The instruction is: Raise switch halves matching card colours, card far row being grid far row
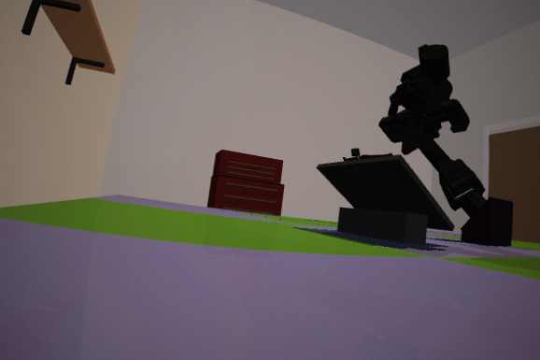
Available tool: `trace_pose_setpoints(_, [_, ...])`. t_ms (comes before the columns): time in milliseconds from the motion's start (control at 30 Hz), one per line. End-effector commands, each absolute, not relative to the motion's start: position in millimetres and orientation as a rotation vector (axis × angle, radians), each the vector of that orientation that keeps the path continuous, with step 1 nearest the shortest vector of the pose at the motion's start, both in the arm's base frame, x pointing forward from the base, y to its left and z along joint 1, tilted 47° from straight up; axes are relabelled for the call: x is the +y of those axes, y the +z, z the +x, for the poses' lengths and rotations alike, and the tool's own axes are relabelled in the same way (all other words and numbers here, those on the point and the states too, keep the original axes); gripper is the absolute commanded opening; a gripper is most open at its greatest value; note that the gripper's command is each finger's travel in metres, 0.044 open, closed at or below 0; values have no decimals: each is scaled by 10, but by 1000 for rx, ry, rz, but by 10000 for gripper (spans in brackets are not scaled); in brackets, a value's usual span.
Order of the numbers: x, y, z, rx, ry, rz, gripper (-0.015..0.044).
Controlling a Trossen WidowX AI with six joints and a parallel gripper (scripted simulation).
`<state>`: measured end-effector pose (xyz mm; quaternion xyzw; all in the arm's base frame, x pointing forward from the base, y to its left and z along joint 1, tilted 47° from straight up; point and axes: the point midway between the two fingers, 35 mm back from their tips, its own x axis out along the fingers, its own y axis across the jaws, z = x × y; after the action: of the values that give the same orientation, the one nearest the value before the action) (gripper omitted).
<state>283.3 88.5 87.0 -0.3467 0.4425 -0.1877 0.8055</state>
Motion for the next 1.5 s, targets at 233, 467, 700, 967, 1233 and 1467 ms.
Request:
trace_pose_setpoints(233, [736,757,2482,946,-411,-743,0])
trace_pose_setpoints(467, [514,556,2664,919,-401,-748,0])
trace_pose_setpoints(700, [456,507,2713,918,-402,-748,0])
trace_pose_setpoints(967, [414,465,2751,918,-402,-748,0])
trace_pose_setpoints(1233, [364,420,2794,918,-402,-748,0])
trace_pose_setpoints(1467, [364,420,2794,918,-402,-748,0])
